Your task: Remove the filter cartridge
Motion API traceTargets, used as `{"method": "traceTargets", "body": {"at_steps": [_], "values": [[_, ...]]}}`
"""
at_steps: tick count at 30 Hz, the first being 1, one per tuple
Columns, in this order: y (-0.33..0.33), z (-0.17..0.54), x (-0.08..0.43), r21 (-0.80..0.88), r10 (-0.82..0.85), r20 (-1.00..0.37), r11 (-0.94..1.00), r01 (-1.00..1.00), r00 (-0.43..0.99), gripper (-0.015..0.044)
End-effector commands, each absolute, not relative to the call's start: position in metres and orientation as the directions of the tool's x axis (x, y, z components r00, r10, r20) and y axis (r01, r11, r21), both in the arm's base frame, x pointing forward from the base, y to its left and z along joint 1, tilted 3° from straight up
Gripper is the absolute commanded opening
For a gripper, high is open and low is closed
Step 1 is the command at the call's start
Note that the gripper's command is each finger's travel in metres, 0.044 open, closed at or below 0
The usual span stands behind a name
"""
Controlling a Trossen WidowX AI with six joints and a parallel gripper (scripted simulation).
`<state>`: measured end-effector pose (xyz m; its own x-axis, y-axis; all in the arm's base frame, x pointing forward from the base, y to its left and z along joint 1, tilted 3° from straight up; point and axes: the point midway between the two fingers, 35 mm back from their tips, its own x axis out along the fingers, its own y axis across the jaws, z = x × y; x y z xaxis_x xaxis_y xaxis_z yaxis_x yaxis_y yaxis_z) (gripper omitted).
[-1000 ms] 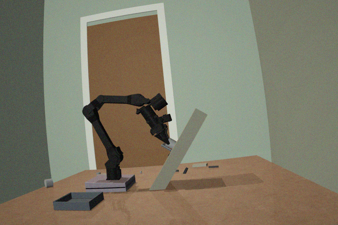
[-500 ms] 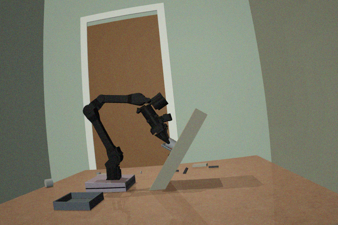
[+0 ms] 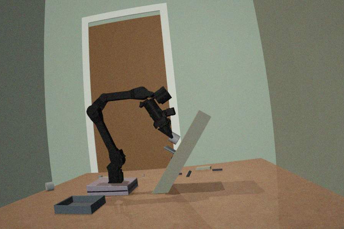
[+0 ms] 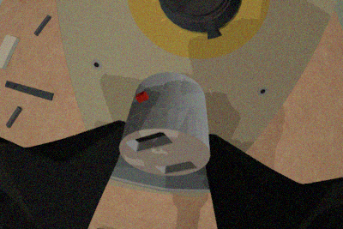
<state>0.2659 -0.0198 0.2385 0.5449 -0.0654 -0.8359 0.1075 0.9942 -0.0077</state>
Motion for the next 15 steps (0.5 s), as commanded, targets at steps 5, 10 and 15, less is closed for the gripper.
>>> {"method": "traceTargets", "body": {"at_steps": [5,10,15], "values": [[-0.018,0.275,0.248,-0.007,-0.068,-0.827,0.994,0.11,0.558,0.0],[-0.016,0.294,0.234,-0.007,-0.068,-0.828,0.994,0.11,0.557,0.0],[-0.02,0.299,0.23,-0.008,-0.068,-0.83,0.994,0.11,0.554,0.0]]}}
